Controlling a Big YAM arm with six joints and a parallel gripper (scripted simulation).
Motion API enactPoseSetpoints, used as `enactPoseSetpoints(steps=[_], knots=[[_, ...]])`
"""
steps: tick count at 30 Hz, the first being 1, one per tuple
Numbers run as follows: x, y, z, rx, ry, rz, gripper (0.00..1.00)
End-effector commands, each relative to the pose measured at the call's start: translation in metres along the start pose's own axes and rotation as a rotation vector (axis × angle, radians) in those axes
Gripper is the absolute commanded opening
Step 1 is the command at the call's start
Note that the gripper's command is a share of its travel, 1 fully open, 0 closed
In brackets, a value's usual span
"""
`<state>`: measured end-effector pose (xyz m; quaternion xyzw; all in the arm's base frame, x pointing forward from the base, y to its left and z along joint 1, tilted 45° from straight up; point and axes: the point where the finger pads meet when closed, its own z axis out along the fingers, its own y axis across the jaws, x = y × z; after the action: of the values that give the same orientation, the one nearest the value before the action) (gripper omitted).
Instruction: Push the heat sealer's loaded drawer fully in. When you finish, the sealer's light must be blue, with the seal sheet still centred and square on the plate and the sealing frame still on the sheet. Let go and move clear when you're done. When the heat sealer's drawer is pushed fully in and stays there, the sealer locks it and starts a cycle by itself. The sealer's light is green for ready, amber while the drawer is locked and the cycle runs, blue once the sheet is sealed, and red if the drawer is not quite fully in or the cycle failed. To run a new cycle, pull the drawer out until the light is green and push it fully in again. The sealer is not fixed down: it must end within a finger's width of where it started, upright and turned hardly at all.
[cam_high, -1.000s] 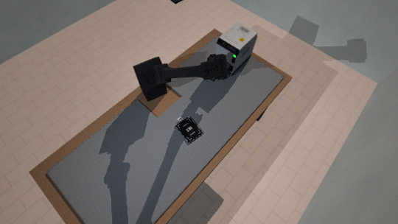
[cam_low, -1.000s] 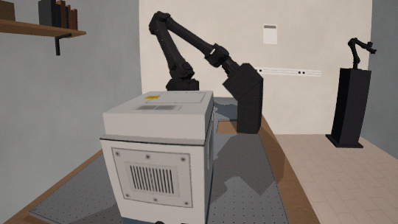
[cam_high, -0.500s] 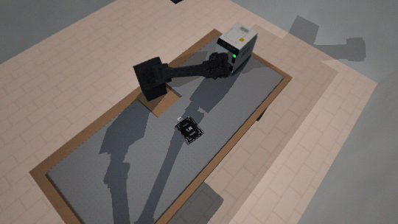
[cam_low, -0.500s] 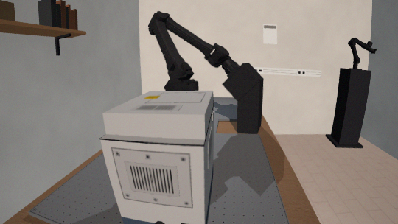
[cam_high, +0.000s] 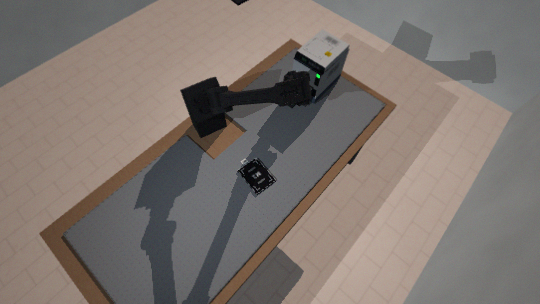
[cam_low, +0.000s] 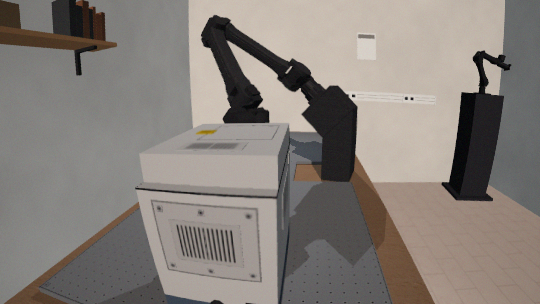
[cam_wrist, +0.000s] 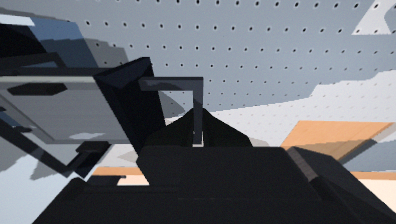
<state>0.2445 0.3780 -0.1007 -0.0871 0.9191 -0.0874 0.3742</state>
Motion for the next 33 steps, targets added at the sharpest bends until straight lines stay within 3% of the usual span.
enactPoseSetpoints(steps=[1, 32, 33], knots=[[0.0013, 0.0083, 0.0021, -0.004, -0.001, 0.008, 0.0], [0.0013, 0.0083, 0.0021, -0.004, -0.001, 0.008, 0.0], [0.0013, 0.0083, 0.0021, -0.004, -0.001, 0.008, 0.45]])
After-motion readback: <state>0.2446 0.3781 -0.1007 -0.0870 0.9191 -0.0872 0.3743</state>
